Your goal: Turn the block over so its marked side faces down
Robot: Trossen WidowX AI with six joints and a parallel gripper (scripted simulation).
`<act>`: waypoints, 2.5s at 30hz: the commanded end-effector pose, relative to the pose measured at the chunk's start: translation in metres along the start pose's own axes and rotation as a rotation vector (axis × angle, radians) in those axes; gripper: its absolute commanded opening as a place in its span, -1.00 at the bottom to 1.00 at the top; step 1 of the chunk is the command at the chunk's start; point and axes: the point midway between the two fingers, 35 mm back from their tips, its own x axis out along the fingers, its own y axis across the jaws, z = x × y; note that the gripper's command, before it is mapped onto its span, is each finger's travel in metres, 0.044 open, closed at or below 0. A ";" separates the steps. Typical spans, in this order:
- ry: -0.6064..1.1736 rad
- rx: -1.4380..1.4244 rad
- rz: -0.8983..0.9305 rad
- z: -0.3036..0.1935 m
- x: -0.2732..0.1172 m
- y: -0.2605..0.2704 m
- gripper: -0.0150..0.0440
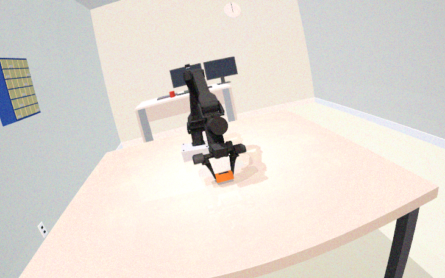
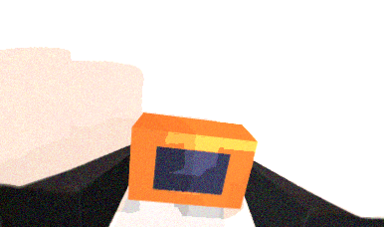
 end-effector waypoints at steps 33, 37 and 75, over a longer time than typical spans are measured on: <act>-0.462 0.004 -0.003 -0.004 0.009 0.000 -0.49; -0.522 0.001 -0.005 -0.001 0.017 0.000 -0.49; -0.994 0.011 -0.003 -0.018 0.021 -0.001 -0.49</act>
